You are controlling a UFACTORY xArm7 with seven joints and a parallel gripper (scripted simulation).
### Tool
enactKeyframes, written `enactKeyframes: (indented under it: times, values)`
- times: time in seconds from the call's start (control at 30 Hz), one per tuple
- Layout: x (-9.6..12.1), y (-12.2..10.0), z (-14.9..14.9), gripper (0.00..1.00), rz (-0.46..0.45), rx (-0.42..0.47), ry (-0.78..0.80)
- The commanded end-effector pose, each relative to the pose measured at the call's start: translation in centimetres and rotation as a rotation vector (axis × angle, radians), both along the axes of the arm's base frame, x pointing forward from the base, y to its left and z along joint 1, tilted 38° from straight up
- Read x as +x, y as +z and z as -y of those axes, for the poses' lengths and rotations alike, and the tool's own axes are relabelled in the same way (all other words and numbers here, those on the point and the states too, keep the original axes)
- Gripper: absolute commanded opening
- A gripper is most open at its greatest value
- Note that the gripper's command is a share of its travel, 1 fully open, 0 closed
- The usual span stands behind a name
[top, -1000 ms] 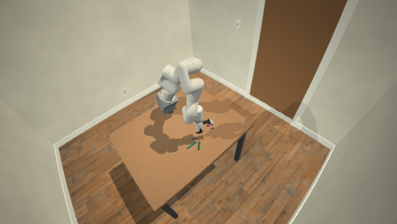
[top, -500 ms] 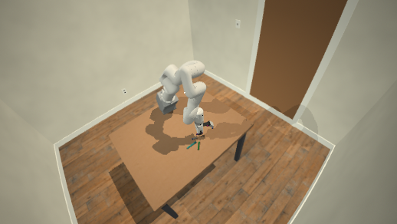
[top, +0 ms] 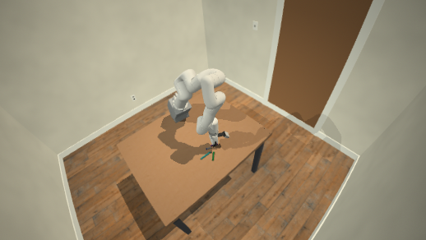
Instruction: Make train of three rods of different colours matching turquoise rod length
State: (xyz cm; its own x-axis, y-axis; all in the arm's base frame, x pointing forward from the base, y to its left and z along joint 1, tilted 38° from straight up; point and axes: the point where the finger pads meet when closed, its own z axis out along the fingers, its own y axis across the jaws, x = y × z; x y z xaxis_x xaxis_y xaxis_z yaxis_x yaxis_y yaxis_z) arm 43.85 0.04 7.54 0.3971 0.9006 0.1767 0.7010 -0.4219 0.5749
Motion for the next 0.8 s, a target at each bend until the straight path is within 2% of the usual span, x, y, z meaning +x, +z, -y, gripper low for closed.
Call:
enactKeyframes:
  times: [0.0, 0.77]
  values:
    - [0.45, -0.31, 0.05, 0.04, 0.023, 0.008, 0.009]
    - [0.75, -0.69, 0.1, 0.04, 0.023, 0.008, 0.009]
